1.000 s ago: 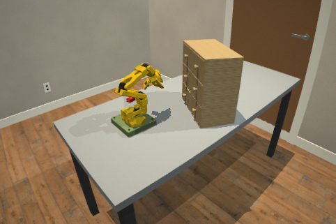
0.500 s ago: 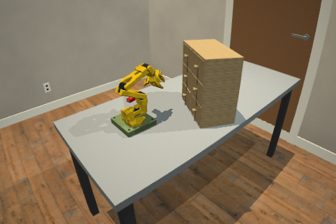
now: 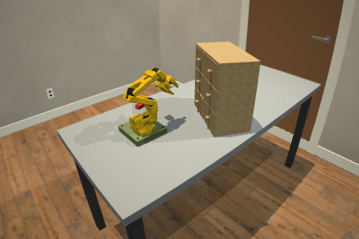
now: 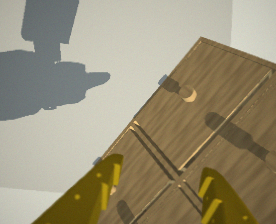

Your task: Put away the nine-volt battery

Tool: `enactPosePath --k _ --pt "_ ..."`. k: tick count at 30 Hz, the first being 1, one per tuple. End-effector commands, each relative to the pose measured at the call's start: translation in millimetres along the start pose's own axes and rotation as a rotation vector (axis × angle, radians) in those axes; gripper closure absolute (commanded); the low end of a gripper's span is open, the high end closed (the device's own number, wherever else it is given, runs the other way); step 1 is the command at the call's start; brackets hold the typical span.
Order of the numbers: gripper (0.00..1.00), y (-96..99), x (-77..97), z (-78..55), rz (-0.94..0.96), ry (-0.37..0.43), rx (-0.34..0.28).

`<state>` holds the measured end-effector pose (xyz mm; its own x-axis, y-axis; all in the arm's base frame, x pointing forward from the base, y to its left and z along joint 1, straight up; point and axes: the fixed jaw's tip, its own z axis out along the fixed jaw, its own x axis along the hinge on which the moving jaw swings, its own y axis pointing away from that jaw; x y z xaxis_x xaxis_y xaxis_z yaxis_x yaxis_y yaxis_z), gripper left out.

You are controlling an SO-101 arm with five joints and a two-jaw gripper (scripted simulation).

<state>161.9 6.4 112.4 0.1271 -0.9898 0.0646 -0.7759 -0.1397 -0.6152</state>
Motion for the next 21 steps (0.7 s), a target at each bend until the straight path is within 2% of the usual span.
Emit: enactPosePath --k 1,21 --pt "0.79 -4.2 2.0 -2.1 0.068 0.009 0.028" --pt "0.79 -4.9 0.9 -2.0 0.518 0.011 0.031"
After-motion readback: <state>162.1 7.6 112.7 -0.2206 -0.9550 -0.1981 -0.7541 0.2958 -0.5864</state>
